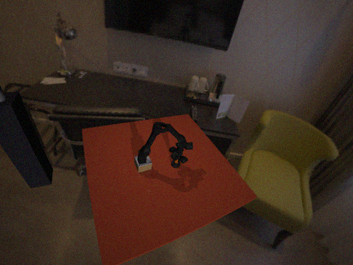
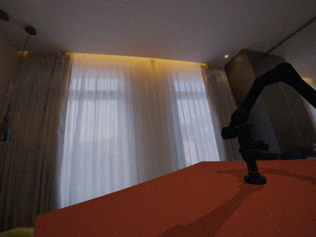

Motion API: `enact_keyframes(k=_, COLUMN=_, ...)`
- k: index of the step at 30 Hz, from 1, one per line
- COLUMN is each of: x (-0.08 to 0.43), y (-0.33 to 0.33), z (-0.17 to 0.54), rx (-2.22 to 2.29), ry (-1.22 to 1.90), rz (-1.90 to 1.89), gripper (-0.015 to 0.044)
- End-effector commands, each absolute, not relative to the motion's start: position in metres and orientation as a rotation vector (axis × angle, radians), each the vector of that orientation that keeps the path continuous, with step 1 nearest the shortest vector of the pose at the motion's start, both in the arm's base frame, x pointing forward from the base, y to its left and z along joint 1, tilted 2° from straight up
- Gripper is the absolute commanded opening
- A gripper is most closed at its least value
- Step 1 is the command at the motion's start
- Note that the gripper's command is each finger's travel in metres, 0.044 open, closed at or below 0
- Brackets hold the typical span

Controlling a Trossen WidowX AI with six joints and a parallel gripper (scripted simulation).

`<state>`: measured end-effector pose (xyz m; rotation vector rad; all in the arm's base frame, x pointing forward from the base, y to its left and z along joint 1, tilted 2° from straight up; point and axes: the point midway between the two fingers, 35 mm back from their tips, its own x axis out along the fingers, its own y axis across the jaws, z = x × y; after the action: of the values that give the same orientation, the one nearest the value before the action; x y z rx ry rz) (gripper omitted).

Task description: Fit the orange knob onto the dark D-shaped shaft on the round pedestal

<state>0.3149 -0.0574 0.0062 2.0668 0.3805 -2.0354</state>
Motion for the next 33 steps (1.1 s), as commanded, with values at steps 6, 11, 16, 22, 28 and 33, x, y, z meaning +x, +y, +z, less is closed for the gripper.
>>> enact_keyframes(k=6, x=0.315, y=-0.057, z=0.007, rx=2.067, ry=0.380, rz=-2.035, gripper=0.0263)
enact_keyframes(k=11, x=0.315, y=-0.057, z=0.007, rx=2.067, ry=0.380, rz=-2.035, gripper=0.0394)
enact_keyframes(k=16, x=0.315, y=-0.057, z=0.007, rx=2.067, ry=0.380, rz=-2.035, gripper=0.0440)
enact_keyframes(k=22, x=0.319, y=-0.060, z=0.054, rx=2.067, ry=0.380, rz=-2.035, gripper=0.0440)
enact_keyframes(k=28, x=0.314, y=-0.060, z=0.103, rx=2.066, ry=0.380, rz=-2.036, gripper=0.0440)
enact_keyframes(k=33, x=0.318, y=-0.061, z=0.103, rx=2.067, ry=0.380, rz=-2.035, gripper=0.0440)
